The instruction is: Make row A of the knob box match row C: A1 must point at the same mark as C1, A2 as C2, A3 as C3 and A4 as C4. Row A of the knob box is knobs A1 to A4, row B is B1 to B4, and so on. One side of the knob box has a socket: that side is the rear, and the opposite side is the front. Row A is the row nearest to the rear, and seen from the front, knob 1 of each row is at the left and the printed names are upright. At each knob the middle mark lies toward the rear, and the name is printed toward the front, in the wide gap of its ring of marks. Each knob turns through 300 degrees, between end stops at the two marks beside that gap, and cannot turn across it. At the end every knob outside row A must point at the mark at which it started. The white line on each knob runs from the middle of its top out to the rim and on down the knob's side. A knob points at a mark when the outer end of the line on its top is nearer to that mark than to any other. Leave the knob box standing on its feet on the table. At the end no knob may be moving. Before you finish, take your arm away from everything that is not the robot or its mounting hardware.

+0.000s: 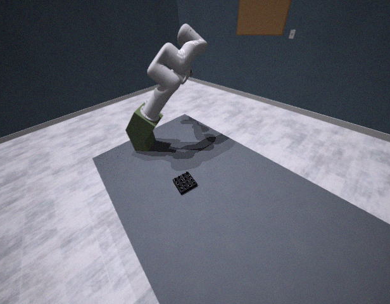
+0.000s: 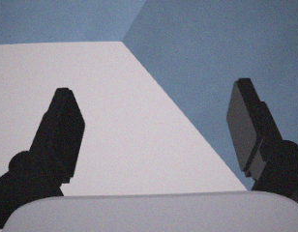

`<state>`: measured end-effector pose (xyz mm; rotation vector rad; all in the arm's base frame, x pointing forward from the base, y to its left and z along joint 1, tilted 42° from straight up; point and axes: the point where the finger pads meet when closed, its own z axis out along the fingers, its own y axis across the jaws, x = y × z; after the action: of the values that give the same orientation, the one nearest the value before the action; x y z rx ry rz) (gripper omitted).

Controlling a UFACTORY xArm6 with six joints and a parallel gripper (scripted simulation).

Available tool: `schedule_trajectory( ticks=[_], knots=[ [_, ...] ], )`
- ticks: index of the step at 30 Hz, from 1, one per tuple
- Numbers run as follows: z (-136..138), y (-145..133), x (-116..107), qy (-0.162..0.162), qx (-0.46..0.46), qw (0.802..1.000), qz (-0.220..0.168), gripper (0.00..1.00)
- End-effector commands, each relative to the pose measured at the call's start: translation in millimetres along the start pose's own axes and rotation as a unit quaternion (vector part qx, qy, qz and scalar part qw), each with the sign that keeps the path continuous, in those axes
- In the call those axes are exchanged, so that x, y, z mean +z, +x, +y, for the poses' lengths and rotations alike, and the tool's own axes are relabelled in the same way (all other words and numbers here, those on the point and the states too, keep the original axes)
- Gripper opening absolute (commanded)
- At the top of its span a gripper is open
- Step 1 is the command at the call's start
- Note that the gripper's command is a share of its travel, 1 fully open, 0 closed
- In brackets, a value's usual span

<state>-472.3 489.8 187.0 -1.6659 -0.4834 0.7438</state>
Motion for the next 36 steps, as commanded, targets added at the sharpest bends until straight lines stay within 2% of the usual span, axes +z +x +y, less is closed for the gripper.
schedule_trajectory(
  ticks=[1, 24, 34, 36],
  knots=[
    [-1.6, -1.5, 0.3, 0.001, 0.0, 1.0, -0.001, 1.0],
    [-2.5, -1.6, -2.1, 0.001, -0.002, 1.0, -0.002, 1.0],
    [1.9, 6.6, -23.0, -0.017, -0.016, 1.0, 0.0, 1.0],
    [4.1, 10.1, -33.2, -0.025, -0.023, 0.999, 0.001, 1.0]
  ],
)
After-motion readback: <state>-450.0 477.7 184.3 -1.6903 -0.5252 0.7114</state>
